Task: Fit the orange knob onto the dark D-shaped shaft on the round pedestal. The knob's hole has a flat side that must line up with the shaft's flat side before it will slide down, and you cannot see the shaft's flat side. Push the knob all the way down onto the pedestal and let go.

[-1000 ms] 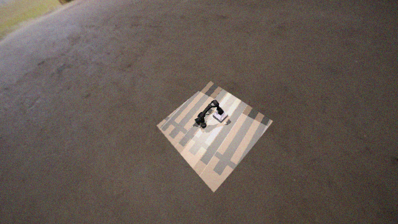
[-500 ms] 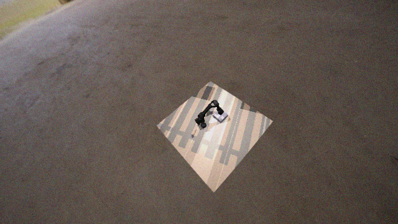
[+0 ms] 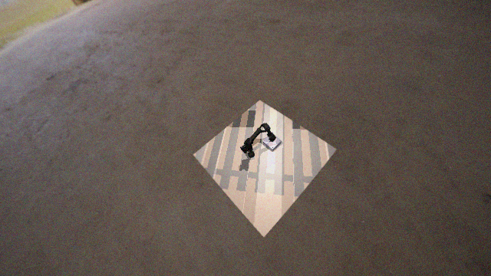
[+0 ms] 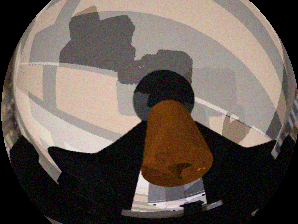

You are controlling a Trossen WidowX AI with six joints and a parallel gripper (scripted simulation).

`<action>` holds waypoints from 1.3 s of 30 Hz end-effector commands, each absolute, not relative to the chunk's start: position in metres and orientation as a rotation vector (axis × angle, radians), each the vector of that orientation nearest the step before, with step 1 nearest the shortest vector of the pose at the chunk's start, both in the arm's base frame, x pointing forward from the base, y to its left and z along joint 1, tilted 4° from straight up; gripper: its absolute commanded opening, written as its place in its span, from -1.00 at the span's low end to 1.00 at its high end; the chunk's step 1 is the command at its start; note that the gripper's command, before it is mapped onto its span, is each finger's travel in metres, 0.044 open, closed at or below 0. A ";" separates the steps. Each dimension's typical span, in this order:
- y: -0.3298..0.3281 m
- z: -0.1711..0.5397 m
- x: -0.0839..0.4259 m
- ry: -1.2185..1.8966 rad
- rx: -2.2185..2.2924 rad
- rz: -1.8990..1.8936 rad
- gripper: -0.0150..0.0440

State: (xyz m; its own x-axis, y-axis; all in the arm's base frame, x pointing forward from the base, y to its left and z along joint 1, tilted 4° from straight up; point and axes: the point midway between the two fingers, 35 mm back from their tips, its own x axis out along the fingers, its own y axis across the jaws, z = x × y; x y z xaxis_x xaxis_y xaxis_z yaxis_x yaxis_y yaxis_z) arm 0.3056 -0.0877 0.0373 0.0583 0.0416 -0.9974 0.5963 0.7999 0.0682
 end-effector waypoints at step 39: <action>-0.087 0.041 0.305 1.414 0.740 -0.637 -0.49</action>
